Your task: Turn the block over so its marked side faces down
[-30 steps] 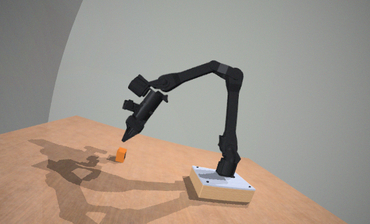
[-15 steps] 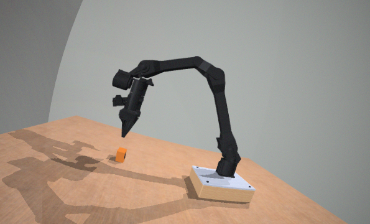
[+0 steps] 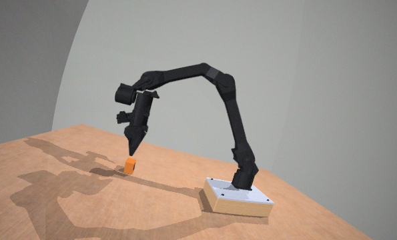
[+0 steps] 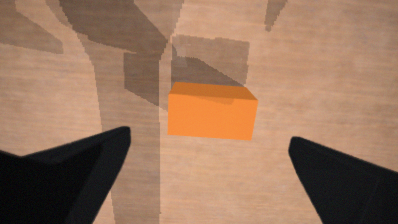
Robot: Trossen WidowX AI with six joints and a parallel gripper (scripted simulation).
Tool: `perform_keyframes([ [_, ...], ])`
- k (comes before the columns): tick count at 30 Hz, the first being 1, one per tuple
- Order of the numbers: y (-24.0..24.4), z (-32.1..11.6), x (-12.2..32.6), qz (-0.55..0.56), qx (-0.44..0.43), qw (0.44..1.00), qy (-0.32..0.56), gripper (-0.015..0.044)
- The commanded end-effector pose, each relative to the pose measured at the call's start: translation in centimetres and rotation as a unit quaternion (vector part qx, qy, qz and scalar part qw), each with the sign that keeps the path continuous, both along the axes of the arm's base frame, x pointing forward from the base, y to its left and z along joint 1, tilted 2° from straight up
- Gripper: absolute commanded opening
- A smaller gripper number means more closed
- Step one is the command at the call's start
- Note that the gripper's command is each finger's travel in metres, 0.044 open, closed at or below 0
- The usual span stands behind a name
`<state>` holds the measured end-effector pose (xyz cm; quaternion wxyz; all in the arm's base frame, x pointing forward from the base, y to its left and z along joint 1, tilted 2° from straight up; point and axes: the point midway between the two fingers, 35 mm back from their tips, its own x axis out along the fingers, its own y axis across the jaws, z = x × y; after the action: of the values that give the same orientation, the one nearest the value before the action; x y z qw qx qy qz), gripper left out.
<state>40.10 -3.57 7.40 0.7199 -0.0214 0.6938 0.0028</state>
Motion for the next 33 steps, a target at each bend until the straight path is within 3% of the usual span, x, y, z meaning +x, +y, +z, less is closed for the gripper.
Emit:
perform_keyframes([
  [1, -0.1, -1.1, 0.1, -0.003, -0.003, 1.0, -0.004, 0.044],
  [28, -0.3, -4.9, 0.3, -0.003, -0.003, 1.0, -0.004, 0.044],
  [33, -0.3, -4.9, 0.3, -0.003, -0.003, 1.0, -0.004, 0.0309],
])
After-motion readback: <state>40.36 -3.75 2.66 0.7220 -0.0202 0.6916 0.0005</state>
